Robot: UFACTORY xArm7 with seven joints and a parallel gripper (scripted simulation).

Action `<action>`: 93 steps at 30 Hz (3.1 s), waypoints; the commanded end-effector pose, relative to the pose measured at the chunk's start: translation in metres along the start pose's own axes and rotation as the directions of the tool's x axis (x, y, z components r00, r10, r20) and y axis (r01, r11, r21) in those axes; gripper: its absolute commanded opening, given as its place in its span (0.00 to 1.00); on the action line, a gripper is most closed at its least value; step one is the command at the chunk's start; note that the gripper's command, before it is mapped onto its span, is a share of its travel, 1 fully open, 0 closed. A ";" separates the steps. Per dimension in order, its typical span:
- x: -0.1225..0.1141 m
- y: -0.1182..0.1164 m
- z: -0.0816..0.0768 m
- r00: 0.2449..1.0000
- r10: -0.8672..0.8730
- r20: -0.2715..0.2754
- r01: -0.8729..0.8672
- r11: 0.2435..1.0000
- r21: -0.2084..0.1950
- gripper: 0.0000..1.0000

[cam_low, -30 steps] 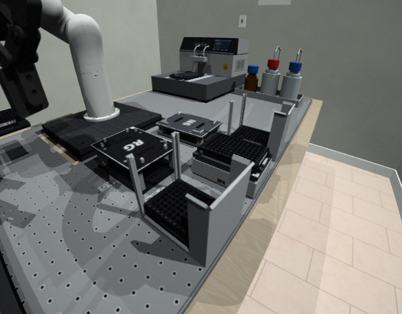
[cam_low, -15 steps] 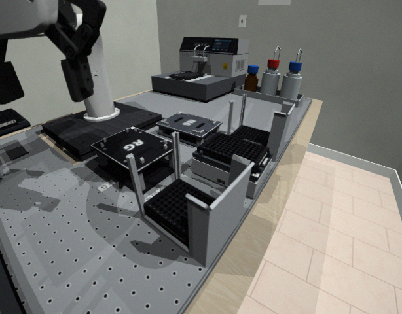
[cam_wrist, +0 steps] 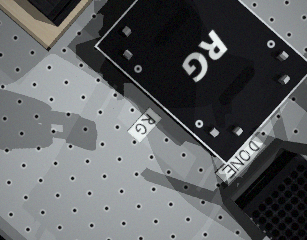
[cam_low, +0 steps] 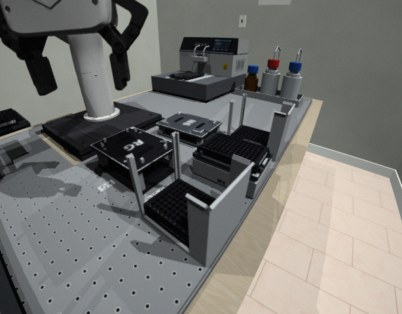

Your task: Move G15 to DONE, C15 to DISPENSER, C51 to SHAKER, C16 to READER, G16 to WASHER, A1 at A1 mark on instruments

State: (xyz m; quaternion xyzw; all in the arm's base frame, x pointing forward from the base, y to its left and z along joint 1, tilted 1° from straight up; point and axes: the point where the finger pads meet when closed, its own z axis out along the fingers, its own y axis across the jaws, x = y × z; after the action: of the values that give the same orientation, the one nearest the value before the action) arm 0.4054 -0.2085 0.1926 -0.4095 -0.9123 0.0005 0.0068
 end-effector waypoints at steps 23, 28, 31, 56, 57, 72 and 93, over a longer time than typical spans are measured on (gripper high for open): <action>0.055 0.056 -0.002 0.989 -0.149 0.004 0.149 0.989 -0.002 1.00; 0.065 0.068 -0.002 0.974 -0.228 0.004 0.228 0.974 -0.002 1.00; 0.067 0.071 -0.002 0.964 -0.267 0.004 0.267 0.964 -0.002 1.00; 0.106 0.134 -0.002 0.903 -0.430 0.004 0.430 0.903 -0.001 1.00; 0.108 0.138 -0.002 0.903 -0.430 0.004 0.430 0.903 -0.001 1.00; 0.126 0.176 -0.002 0.830 -0.558 0.004 0.558 0.830 -0.001 1.00; 0.151 0.230 -0.002 0.739 -0.674 0.005 0.674 0.739 -0.001 1.00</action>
State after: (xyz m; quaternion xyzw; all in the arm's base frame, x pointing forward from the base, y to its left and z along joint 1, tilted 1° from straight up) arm 0.4712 0.0464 0.1932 -0.1038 -0.9946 -0.0016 0.0054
